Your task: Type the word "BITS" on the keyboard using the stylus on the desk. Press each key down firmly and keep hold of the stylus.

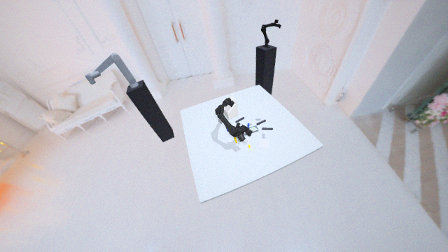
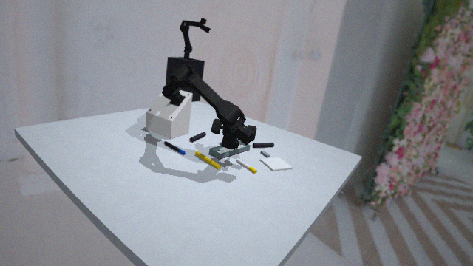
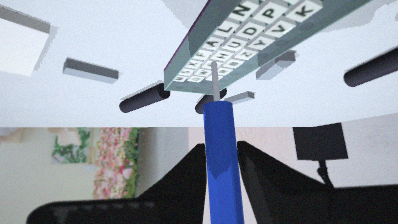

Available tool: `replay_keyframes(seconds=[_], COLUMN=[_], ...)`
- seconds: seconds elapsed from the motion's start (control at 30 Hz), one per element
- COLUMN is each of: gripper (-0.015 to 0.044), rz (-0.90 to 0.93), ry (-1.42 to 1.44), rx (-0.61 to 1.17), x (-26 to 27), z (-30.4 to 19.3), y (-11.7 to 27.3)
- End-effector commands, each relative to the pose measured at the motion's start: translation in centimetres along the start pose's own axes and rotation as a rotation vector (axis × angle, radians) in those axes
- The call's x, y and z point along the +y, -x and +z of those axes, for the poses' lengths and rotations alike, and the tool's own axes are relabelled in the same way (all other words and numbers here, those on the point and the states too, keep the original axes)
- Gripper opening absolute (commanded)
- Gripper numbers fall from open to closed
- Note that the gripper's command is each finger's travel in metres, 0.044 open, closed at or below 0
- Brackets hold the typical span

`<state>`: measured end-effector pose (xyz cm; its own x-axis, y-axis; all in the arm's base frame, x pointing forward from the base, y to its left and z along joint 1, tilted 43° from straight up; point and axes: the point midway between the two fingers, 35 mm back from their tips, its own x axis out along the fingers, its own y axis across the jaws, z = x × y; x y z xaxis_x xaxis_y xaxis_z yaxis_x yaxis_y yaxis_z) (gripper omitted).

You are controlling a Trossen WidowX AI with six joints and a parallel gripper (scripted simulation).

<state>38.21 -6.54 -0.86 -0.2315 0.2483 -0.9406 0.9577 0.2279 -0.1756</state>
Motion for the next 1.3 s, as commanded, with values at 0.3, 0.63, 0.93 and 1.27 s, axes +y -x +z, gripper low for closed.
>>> replay_keyframes(seconds=[0.3, 0.63, 0.93, 1.27], gripper=[0.0000, 0.0000, 0.0081, 0.0081], rz=[-0.018, -0.018, -0.018, -0.018], ry=[-0.004, -0.005, -0.005, -0.005], rx=[0.021, 0.020, 0.020, 0.020], x=[3.3, 3.3, 3.5, 3.5], z=[-4.5, -2.8, -2.7, -2.2], y=[-6.8, -7.7, -7.9, -8.2])
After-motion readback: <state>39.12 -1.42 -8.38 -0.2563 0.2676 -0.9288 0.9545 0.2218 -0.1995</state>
